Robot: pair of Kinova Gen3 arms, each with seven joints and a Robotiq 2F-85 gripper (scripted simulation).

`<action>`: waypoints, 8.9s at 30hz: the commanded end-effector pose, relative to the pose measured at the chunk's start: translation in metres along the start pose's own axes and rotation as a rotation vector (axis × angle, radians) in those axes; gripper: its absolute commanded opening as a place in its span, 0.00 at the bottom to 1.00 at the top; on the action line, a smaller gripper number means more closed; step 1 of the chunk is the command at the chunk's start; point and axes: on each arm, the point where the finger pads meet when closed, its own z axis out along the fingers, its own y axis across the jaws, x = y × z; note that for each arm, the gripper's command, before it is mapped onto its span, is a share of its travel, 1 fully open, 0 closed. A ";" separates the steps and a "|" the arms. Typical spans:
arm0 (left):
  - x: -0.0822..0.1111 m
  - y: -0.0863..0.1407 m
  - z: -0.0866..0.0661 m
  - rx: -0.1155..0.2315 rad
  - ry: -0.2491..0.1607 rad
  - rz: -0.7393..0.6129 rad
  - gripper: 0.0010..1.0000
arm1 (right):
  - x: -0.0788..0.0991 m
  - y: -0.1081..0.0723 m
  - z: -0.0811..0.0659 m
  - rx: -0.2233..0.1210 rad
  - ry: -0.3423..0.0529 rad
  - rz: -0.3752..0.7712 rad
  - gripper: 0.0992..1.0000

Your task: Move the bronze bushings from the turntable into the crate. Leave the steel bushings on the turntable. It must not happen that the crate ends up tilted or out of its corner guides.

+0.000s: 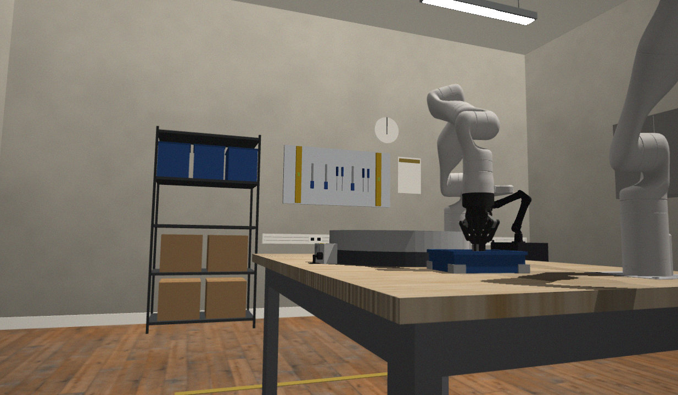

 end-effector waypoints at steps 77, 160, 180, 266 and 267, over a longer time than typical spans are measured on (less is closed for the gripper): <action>0.000 0.000 -0.001 0.000 -0.002 0.000 1.00 | 0.000 0.001 0.002 -0.002 -0.001 0.000 0.14; 0.000 0.000 -0.001 0.000 -0.002 0.000 1.00 | 0.000 0.000 -0.101 -0.002 -0.001 0.000 0.14; 0.000 0.000 -0.001 0.000 -0.002 0.000 1.00 | 0.000 0.000 -0.101 -0.002 -0.001 0.000 0.14; 0.000 0.000 -0.001 0.000 -0.002 0.000 1.00 | 0.062 -0.328 -0.100 -0.001 -0.001 0.000 0.13; 0.000 0.000 -0.001 0.000 -0.002 0.000 1.00 | 0.062 -0.328 -0.100 -0.001 -0.001 0.000 0.13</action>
